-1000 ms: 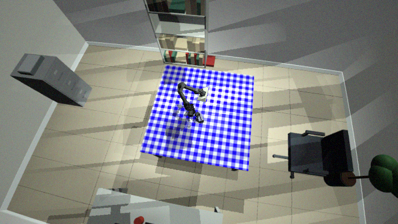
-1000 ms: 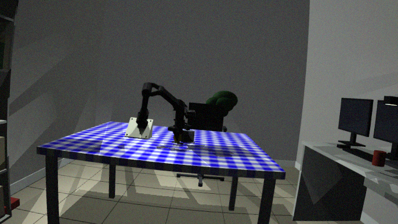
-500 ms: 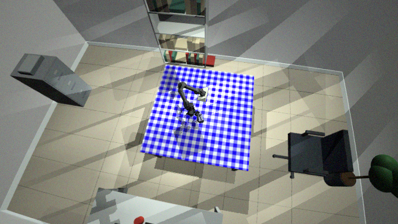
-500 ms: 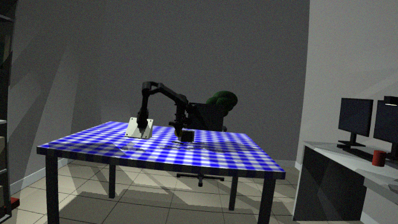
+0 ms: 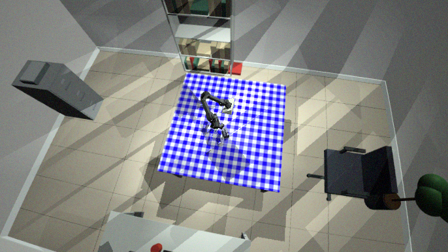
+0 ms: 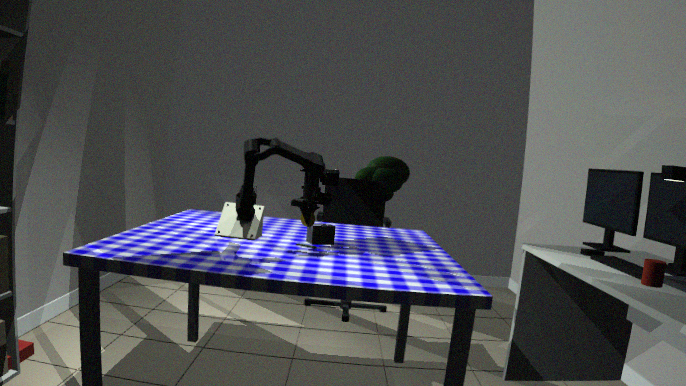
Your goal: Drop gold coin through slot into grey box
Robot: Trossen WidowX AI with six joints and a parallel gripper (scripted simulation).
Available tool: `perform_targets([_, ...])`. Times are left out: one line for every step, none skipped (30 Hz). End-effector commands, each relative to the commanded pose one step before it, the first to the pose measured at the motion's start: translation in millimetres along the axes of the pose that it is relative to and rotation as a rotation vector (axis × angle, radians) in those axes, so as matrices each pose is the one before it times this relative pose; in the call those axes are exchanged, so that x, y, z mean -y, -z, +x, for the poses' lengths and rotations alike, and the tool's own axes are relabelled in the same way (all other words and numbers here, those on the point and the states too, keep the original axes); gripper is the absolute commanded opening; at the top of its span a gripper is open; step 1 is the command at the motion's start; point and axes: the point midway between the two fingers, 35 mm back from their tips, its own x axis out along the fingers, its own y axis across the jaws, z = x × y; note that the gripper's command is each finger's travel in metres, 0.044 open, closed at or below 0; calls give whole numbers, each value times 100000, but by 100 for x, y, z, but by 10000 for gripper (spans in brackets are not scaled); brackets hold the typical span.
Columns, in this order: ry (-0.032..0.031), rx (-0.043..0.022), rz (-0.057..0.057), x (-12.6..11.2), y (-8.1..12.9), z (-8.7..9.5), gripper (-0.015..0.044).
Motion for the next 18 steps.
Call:
perform_targets([-626,297,879,61,-101,-1222,0])
perform_targets([52,13,4,30,25,-214,0])
perform_targets([32,8,3,19,16,-128,0])
perform_targets([11,3,1,6,5,-43,0])
perform_targets([0,0,-537,4,-3,-1,0])
perform_targets([0,0,-1611,12,-8,-2,0])
perform_targets([0,1,-2685,20,-13,-4,0])
perform_targets([0,1,-3314,25,-15,-5,0])
perform_targets([0,1,-3318,26,-15,-5,0])
perform_targets([1,1,-3318,26,-14,-5,0])
perform_targets([1,1,-3318,27,-13,-5,0])
perform_targets([1,1,-3318,27,-12,-5,0])
perform_targets([1,0,-3318,27,-11,-5,0])
perform_targets([1,0,-3318,28,-10,-5,0])
perform_targets([1,0,-3302,29,-8,-5,0])
perform_targets([1,0,-3306,29,-7,-5,0])
perform_targets([1,0,-3306,30,-6,-5,0])
perform_targets([1,0,-3306,30,-5,-5,0])
